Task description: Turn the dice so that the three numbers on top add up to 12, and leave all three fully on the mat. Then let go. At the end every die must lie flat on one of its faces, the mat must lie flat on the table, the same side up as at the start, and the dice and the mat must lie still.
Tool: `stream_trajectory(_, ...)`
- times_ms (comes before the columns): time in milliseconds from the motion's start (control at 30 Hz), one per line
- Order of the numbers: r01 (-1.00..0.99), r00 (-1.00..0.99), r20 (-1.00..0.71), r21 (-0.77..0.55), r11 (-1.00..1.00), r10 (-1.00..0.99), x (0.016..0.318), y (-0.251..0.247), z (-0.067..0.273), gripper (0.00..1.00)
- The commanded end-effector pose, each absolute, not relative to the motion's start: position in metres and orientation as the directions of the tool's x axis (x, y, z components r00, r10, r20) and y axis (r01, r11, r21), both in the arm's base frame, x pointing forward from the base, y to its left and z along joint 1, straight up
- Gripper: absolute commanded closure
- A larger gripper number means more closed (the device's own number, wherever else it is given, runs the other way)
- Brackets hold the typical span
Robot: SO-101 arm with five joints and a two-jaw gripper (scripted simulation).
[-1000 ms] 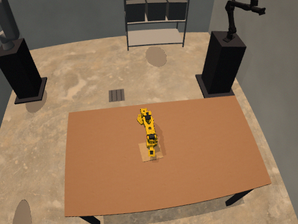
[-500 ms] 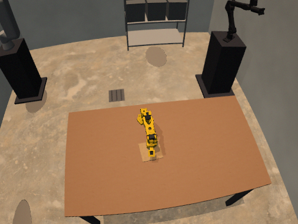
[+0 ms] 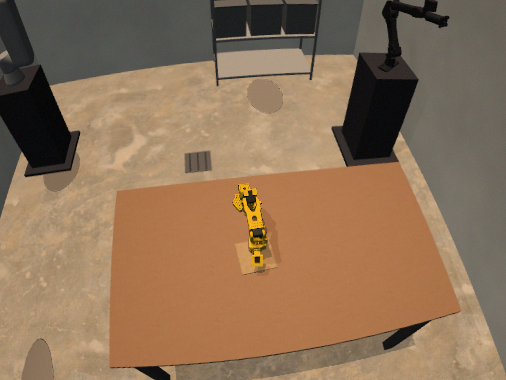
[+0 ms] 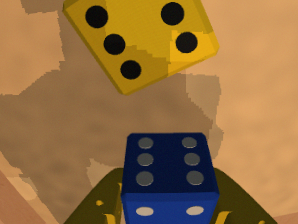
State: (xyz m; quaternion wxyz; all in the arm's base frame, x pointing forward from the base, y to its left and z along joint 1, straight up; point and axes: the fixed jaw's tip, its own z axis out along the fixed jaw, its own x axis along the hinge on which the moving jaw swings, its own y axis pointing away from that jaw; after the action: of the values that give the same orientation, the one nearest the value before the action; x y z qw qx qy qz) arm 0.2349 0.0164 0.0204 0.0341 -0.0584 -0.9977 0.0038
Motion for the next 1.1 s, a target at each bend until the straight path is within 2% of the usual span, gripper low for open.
stream_trajectory(0,0.135,-0.991,0.014,-0.002,0.991,0.135,0.241,0.014,0.029,1.00)
stream_trajectory(1067,0.135,-0.991,0.014,-0.002,0.991,0.135,0.241,0.014,0.018,1.00)
